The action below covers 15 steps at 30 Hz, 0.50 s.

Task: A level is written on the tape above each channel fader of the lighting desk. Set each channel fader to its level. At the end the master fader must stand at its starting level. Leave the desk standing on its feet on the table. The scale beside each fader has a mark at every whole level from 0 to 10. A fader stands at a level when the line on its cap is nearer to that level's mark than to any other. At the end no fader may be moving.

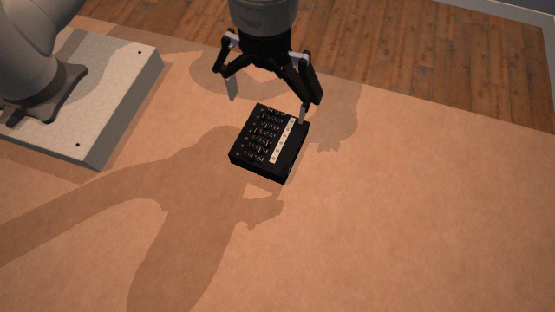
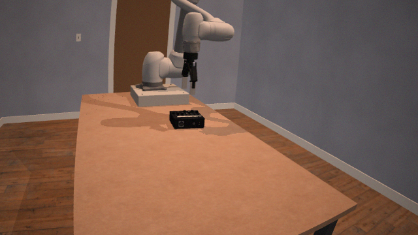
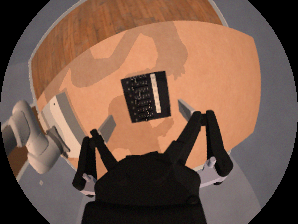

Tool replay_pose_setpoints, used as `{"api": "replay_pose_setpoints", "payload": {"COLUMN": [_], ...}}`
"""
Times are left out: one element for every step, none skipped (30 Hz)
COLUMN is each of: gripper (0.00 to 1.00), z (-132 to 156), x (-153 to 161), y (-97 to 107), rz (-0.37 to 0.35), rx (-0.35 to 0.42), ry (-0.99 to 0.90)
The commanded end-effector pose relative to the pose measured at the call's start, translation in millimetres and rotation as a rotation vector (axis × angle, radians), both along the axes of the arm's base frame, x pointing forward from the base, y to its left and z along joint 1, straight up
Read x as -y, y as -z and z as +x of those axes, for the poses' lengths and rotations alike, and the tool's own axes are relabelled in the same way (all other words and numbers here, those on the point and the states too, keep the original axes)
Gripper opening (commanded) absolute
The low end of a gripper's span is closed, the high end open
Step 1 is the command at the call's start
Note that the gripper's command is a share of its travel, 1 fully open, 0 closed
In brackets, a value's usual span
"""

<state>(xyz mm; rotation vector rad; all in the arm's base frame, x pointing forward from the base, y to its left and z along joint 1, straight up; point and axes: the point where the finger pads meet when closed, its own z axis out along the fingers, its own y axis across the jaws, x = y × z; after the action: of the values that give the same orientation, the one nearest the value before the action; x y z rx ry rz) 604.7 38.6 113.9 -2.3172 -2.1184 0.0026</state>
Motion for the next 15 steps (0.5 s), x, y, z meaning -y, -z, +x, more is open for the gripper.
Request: {"api": "replay_pose_setpoints", "payload": {"gripper": [1.00, 1.00, 1.00, 1.00, 1.00, 1.00, 1.00, 1.00, 1.00, 1.00, 1.00, 1.00, 1.00, 1.00, 1.00], "z": [-2.5, -4.1, -5.9, -8.0, -10.4, -13.0, -15.8, -18.8, -21.9, -25.1, -28.3, -28.3, -28.3, -31.4, -34.5], "x": [-2.8, -4.5, -6.4, -8.6, -11.0, -13.6, -16.4, -19.2, -22.1, -25.0, -27.8, -27.8, -27.8, -30.5, -33.1], "y": [3.4, 5.4, 7.9, 10.6, 13.6, 16.9, 20.4, 24.0, 27.7, 31.3, 35.0, 35.0, 35.0, 38.5, 41.8], "rz": [-0.001, -0.001, -0.001, -0.001, -0.001, -0.001, 0.000, 0.002, 0.004, 0.007, 0.010, 0.010, 0.010, 0.008, 0.012], "rx": [0.000, 0.000, 0.000, 0.000, 0.000, 0.000, 0.000, -0.001, -0.002, -0.003, -0.004, -0.004, -0.004, -0.005, -0.007], "ry": [0.091, 0.145, 0.208, 0.281, 0.361, 0.449, 0.514, 0.574, 0.636, 0.699, 0.761, 0.761, 0.761, 0.934, 0.977]}}
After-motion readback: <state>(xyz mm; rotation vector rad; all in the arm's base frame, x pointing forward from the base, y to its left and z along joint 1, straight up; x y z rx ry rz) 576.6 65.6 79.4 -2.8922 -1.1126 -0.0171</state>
